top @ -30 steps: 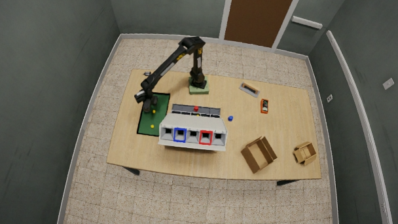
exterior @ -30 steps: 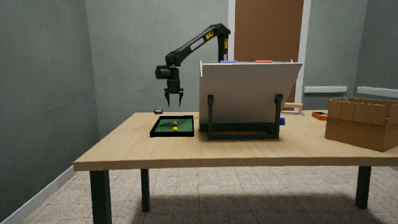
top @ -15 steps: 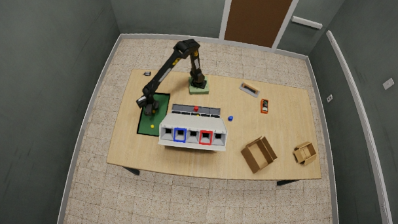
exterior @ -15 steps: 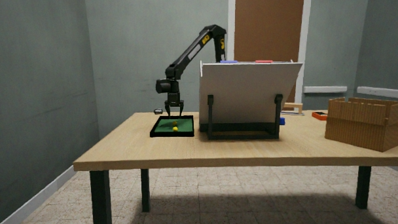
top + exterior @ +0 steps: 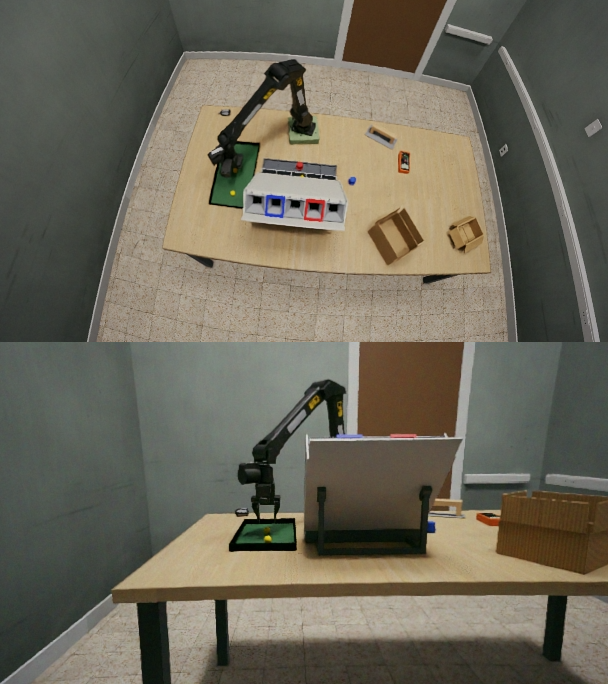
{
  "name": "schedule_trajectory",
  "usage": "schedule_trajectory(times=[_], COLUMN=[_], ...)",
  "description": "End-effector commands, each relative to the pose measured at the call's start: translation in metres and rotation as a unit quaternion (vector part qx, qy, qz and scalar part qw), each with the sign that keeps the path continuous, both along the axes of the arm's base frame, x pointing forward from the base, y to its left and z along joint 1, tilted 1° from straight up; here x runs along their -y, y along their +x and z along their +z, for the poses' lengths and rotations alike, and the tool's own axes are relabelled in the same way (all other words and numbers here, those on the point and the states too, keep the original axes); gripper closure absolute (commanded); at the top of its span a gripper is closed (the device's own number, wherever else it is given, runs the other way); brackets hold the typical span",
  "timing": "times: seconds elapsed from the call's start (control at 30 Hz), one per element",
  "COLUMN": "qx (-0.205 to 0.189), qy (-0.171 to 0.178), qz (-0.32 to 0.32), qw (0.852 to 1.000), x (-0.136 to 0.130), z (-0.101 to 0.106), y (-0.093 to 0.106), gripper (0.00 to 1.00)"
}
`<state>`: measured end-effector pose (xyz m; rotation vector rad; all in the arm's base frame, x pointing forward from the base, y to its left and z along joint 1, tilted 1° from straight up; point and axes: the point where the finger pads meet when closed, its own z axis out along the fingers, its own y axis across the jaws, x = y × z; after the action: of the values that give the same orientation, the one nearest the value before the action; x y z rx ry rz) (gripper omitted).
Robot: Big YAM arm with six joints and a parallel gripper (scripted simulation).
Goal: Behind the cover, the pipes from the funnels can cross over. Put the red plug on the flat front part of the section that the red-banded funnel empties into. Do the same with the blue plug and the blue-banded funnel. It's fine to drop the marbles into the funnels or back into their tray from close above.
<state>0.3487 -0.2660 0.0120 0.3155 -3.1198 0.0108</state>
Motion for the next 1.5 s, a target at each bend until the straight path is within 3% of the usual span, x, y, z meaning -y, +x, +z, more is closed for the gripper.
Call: schedule_trajectory(times=[0.0, 1.47], qx=[0.003, 0.004], qy=[0.000, -0.001], qz=[-0.003, -0.003], qw=[1.000, 1.000], x=[0.0066, 0.0070], z=[-0.0058, -0.0070], y=[-0.0019, -0.0021], gripper=[0.44, 0.44])
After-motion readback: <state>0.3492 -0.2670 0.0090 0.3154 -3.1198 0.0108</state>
